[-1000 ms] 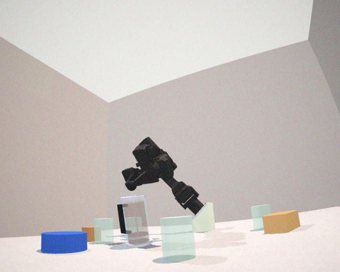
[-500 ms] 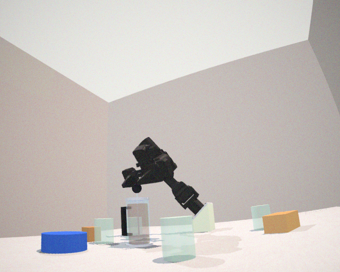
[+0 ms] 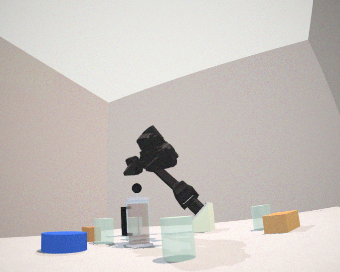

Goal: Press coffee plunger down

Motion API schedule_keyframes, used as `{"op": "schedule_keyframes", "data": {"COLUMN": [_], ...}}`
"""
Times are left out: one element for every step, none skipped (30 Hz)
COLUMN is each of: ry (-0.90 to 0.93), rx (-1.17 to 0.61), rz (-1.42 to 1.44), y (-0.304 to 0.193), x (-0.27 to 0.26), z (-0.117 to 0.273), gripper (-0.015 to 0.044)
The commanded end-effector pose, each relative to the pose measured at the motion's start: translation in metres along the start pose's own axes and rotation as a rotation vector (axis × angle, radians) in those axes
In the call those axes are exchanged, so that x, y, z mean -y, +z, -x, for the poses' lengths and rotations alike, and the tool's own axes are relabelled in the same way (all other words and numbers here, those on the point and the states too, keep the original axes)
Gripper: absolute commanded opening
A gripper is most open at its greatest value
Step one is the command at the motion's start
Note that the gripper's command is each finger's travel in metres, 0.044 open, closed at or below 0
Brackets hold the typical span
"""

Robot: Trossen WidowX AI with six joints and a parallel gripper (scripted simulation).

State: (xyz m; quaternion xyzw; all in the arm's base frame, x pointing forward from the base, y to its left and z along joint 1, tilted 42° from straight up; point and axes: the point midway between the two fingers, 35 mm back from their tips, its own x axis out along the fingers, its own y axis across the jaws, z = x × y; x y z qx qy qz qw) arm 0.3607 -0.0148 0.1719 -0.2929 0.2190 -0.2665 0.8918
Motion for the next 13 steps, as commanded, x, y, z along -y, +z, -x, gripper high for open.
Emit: {"op": "schedule_keyframes", "data": {"ry": [-0.019, -0.019, -0.019, -0.019, -0.019, -0.019, -0.019, -0.019, -0.019, -0.019, -0.019, -0.019, -0.019], "rx": [0.006, 0.006, 0.006, 0.006, 0.006, 0.006, 0.006, 0.006, 0.006, 0.006, 0.006, 0.006, 0.006], "rz": [-0.013, -0.013, -0.013, -0.013, -0.013, -0.013, -0.013, -0.013, -0.013, -0.013, -0.013, -0.013, -0.013], "y": [0.024, 0.0239, 0.0237, 0.0234, 0.0231, 0.0229, 0.0229, 0.0229, 0.0229, 0.0229, 0.0229, 0.0229, 0.0229], "x": [0.0118, 0.0117, 0.0115, 0.0113, 0.0111, 0.011, 0.011, 0.011, 0.011, 0.011, 0.011, 0.011, 0.011], "z": [0.0298, 0.0297, 0.0296, 0.0295, 0.0293, 0.0292, 0.0292, 0.0292, 0.0292, 0.0292, 0.0292, 0.0292, 0.0292], "gripper": [0.044, 0.044, 0.044, 0.044, 0.044, 0.044, 0.044, 0.044, 0.044, 0.044, 0.044, 0.044, 0.044]}}
